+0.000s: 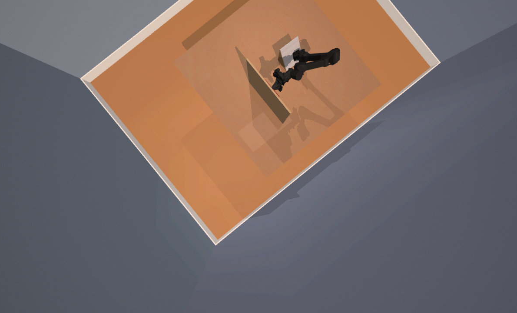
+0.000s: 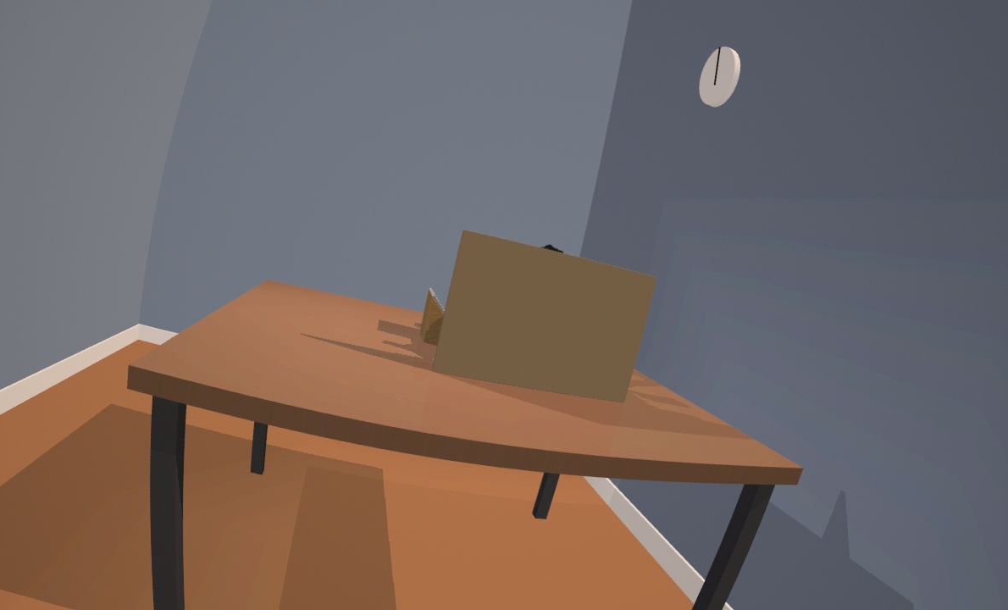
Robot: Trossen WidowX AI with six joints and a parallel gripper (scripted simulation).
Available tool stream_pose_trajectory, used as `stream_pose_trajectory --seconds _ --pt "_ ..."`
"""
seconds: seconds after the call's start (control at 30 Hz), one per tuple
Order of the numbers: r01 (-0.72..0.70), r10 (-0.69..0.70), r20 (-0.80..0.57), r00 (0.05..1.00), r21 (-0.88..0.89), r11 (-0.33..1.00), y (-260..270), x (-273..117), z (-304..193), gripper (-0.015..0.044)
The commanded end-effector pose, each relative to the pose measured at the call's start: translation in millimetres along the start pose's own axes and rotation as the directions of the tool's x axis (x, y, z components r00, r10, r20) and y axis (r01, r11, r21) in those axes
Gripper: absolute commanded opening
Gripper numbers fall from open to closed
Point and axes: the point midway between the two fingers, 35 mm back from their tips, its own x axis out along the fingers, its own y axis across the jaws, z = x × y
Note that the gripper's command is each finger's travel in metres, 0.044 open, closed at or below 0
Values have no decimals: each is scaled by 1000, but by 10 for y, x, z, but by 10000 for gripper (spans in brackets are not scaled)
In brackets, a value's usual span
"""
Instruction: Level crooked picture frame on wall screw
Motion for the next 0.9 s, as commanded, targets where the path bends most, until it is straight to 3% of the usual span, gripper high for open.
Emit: stream_pose_trajectory --seconds 0.0,0.33,0.67,0.87 --pt "-1 1 2 1000 -34 999 -3 0 -3 0" --pt "0 0 2 1000 -86 996 -5 0 -5 0" --pt "0 0 1 1000 -57 998 -3 0 -1 260" --pt "-1 1 2 1000 -38 999 20 -122 -24 260"
